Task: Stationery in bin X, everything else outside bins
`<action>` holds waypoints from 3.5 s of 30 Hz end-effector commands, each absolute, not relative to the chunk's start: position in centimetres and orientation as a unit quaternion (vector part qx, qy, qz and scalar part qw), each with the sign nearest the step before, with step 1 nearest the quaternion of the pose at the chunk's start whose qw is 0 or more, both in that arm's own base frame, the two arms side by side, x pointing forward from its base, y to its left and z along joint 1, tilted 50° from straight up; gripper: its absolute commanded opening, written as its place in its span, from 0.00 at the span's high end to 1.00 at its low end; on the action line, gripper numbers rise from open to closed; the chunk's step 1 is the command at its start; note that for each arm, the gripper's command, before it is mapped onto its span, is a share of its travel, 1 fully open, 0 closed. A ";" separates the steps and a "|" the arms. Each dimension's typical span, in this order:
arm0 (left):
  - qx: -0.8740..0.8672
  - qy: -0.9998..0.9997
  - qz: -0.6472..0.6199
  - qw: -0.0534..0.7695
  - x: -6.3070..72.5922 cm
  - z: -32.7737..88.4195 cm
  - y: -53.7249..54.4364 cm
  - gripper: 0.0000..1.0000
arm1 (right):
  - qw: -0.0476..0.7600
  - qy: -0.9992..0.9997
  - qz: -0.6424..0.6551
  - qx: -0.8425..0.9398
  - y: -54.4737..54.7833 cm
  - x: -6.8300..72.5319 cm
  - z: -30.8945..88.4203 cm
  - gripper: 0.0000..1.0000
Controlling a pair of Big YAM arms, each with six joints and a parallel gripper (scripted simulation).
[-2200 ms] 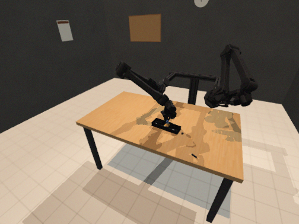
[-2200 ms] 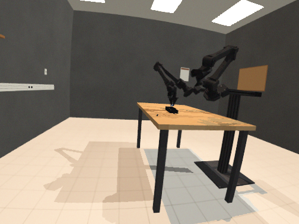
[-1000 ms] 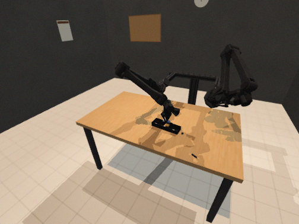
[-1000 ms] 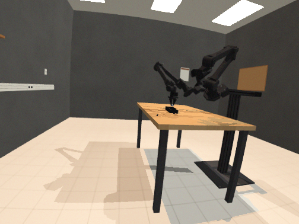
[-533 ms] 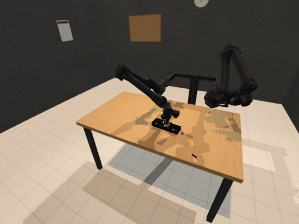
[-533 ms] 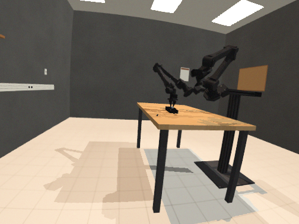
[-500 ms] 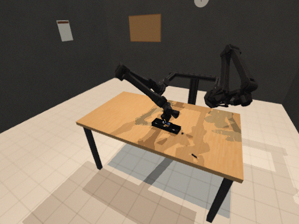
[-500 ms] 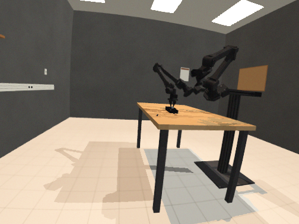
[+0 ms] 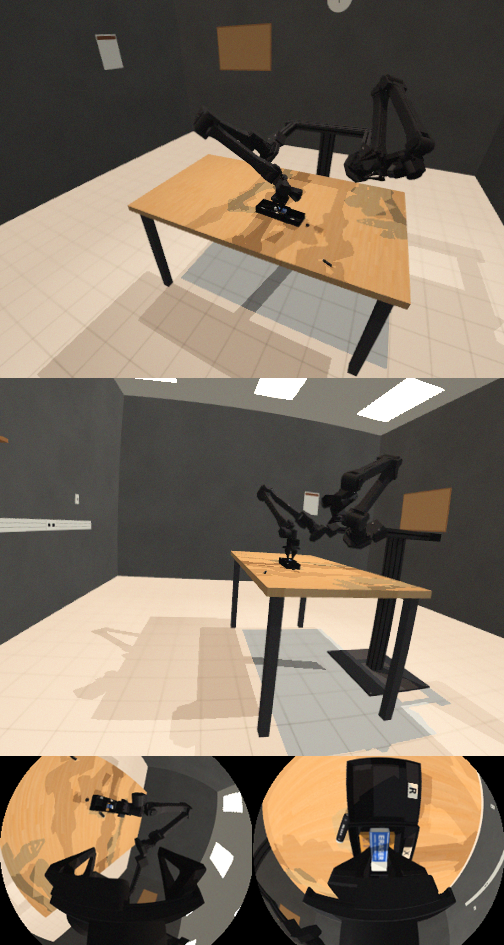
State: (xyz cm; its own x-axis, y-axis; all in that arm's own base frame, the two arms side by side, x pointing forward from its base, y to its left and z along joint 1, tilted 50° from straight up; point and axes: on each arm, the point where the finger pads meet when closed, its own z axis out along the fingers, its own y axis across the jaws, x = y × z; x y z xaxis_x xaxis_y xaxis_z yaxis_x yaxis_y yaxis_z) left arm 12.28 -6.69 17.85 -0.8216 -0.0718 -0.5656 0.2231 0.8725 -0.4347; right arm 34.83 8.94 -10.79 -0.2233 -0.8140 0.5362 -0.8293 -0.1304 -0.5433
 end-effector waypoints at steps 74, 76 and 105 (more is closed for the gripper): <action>0.028 0.922 -0.253 0.292 12.1 17.7 -6.7 0.00 | -0.001 -0.662 0.421 0.620 11.7 33.7 -8.0 0.71; 0.028 0.922 -0.253 0.292 12.1 17.7 -6.7 0.00 | 0.001 -0.662 0.421 0.621 11.6 33.6 -8.0 0.71; 0.028 0.922 -0.253 0.292 12.1 17.7 -6.7 0.00 | -0.007 -0.658 0.420 0.625 13.6 32.6 -6.5 0.00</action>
State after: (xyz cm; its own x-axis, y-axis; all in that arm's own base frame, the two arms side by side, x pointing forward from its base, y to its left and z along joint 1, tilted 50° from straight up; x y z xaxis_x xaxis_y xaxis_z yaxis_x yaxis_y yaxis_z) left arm 12.28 -6.69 17.85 -0.8216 -0.0718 -0.5656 0.2231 0.8725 -0.4347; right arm 32.24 11.40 -7.90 -0.2069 -0.8099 0.5489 -0.8368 -0.1442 -0.5282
